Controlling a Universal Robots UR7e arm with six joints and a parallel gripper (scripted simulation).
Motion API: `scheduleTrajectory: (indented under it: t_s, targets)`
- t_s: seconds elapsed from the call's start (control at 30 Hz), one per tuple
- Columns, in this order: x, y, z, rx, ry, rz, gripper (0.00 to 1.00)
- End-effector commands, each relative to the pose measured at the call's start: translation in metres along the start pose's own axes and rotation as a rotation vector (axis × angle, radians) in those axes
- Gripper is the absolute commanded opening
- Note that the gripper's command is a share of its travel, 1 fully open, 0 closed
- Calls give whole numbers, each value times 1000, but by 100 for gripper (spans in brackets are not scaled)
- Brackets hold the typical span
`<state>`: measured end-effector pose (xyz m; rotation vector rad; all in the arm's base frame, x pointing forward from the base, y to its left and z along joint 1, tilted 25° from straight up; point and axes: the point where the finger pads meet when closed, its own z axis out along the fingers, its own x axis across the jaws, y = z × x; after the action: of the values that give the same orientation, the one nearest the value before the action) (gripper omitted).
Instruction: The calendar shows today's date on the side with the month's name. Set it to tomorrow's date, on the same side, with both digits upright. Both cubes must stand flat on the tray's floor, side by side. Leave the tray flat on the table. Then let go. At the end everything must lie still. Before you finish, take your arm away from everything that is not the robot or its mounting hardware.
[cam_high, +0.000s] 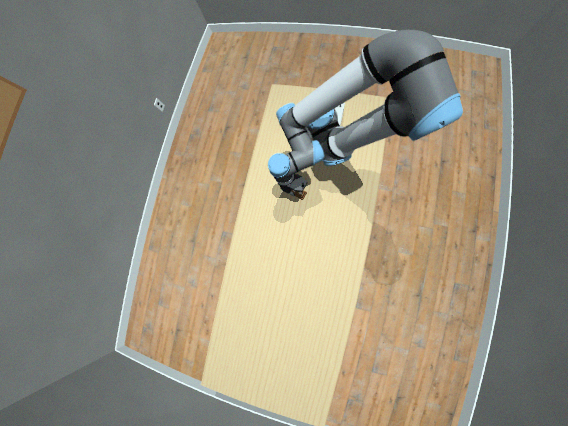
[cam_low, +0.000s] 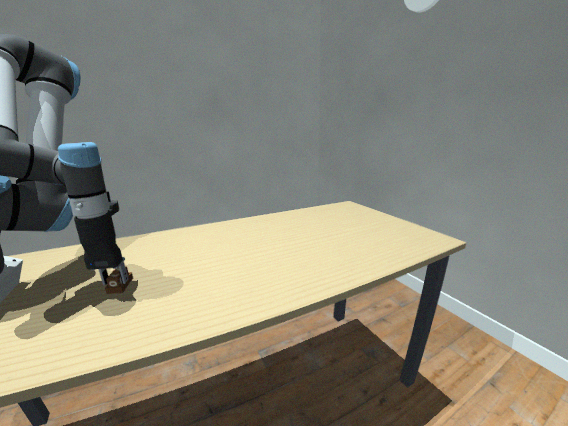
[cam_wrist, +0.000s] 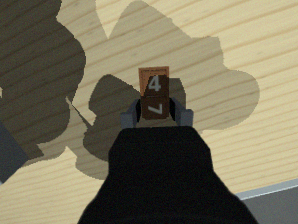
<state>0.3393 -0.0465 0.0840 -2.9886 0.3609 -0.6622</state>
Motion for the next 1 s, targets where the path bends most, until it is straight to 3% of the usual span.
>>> scheduleTrajectory:
  t_s: [0.0,0.5,0.97]
  targets:
    - [0,0,0,0,1,0,87]
    - [0,0,-4,0,1,0,87]
    - [0,0,-29,0,1,0,87]
